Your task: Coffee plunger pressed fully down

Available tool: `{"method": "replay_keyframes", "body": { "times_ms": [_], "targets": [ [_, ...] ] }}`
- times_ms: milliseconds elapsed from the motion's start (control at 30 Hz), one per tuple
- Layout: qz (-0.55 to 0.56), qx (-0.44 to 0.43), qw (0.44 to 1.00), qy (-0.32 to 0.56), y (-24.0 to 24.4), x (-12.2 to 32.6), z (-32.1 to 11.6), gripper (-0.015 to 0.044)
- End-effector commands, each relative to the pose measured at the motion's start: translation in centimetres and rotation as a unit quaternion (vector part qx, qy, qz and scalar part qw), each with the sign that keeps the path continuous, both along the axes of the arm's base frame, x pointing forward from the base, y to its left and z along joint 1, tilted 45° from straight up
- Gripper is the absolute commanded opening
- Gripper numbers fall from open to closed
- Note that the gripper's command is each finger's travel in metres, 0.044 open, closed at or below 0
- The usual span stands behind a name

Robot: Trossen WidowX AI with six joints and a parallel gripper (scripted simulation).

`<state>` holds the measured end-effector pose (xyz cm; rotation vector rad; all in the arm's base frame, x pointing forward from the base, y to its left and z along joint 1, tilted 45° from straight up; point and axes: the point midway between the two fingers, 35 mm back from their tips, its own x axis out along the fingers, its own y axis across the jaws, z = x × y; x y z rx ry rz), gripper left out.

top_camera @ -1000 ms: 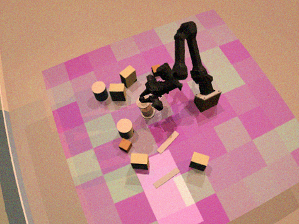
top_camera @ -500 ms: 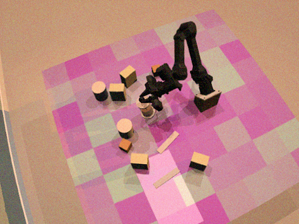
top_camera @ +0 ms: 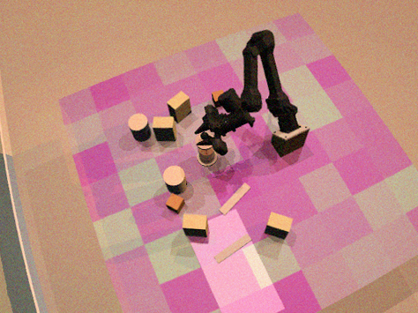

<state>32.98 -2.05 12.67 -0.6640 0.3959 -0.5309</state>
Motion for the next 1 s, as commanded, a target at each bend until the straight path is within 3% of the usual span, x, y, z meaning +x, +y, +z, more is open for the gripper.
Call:
{"method": "replay_keyframes", "body": {
  "times_ms": [0,167,367,633,967],
  "targets": [
    [0.003,0.002,1.0,0.001,0.1,0.0,-0.1,0.0307],
    [0.003,0.002,1.0,0.001,0.1,0.0,-0.1,0.0439],
    [0.002,0.004,1.0,0.004,0.9,0.0,0.5,0.044],
    [-0.002,0.0,1.0,0.009,5.7,-2.1,5.3,0.044],
    [0.0,0.0,1.0,0.011,5.8,-2.2,5.2,0.044]
  ]
}}
